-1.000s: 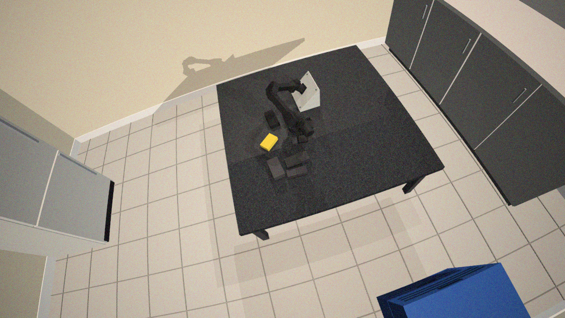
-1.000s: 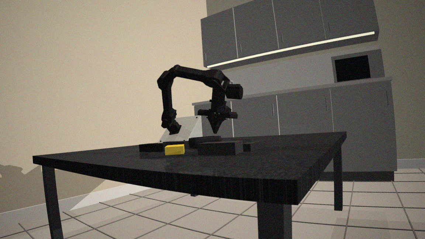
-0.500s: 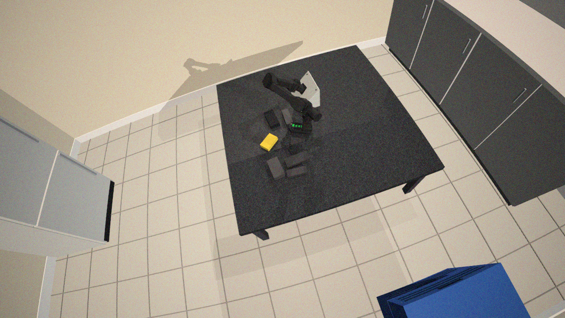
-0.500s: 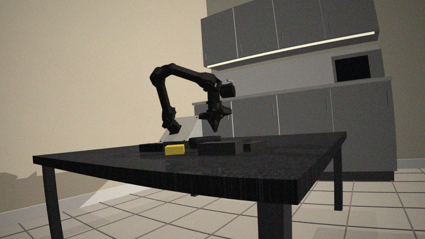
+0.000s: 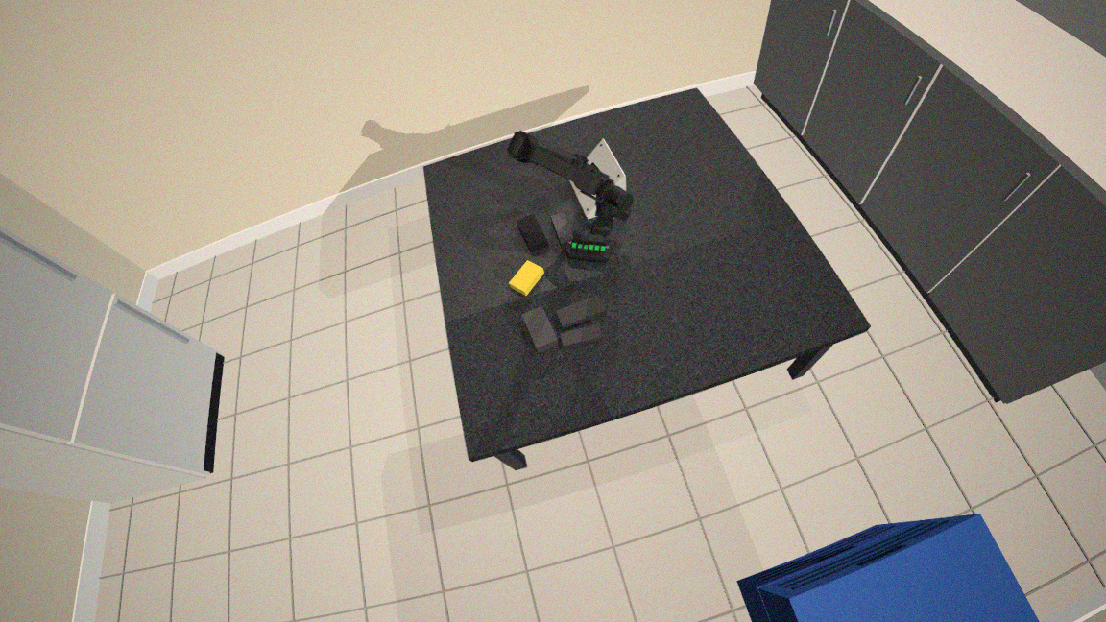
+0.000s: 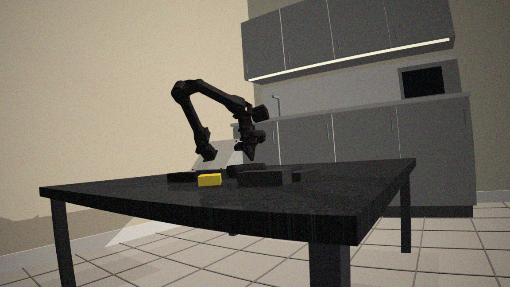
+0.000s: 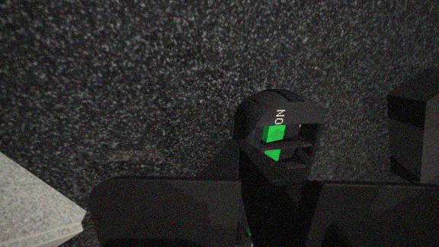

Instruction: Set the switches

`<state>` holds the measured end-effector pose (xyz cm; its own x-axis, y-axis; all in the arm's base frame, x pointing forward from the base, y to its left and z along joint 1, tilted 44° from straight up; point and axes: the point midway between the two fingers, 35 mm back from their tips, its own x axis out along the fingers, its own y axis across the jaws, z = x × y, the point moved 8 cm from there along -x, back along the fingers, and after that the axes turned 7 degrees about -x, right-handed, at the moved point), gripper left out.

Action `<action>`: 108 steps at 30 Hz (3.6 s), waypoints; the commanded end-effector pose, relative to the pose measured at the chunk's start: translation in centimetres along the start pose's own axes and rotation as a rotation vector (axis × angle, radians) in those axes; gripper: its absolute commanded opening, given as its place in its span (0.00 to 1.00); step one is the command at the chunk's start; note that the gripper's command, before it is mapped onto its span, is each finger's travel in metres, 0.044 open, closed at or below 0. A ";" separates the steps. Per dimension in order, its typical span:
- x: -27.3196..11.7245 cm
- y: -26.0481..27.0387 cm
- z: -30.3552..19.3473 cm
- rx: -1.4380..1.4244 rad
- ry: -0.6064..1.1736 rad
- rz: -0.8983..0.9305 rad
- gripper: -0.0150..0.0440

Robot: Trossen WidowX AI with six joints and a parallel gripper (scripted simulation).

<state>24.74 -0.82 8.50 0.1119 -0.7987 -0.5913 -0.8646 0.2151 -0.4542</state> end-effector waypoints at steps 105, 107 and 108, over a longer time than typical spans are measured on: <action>-0.1 0.4 -0.1 0.031 -0.003 -0.018 0.25; -0.1 -0.5 -0.7 0.032 -0.003 0.011 0.25; -0.1 -1.2 -1.2 0.034 -0.004 0.033 0.25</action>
<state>24.27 -1.06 8.46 0.1070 -0.7991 -0.5917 -0.8596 0.2247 -0.4589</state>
